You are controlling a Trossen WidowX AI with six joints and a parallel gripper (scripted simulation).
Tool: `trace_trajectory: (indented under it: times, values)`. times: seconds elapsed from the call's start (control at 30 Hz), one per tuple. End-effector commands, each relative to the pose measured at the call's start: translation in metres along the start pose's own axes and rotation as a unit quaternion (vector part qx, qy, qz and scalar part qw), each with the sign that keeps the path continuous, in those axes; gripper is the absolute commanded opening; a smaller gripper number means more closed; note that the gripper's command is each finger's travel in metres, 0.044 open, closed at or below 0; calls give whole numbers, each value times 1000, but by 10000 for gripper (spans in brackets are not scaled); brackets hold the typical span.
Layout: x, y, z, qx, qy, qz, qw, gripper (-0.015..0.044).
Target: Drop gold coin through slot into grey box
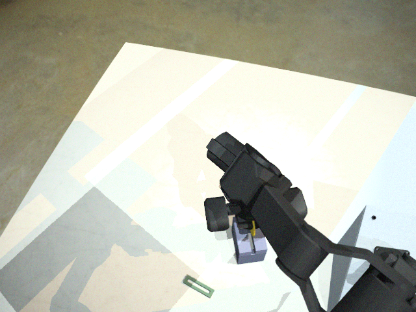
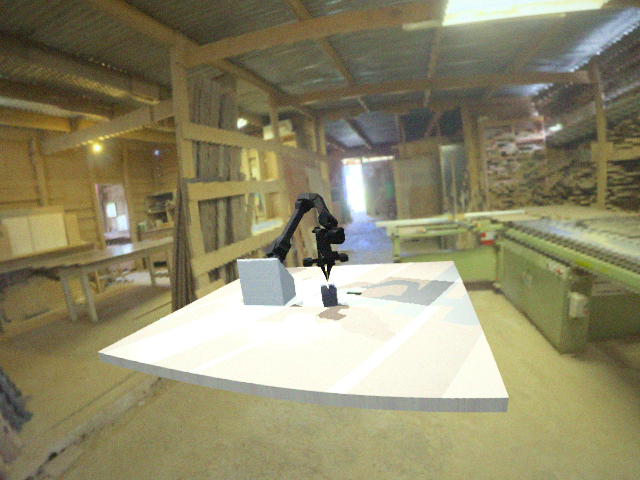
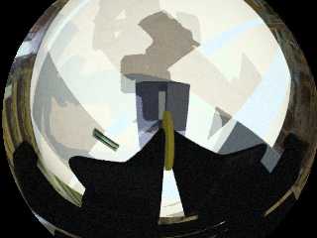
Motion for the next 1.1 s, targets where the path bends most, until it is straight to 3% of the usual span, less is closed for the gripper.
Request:
trace_trajectory:
  times: [0.0, 1.07]
  values:
    - [2, 0, 0, 1, 0, 0, 1000, 0]
    - [19, 0, 0, 4, 0, 0, 1000, 0]
Point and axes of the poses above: the point midway between the two fingers, 35 mm back from their tips, its own x axis out along the fingers, its own y axis across the jaws, z = x × y, the point moved 2 cm from there along -x, back along the fingers, and after that the axes turned 7 degrees about -x, right-handed, at the moved point
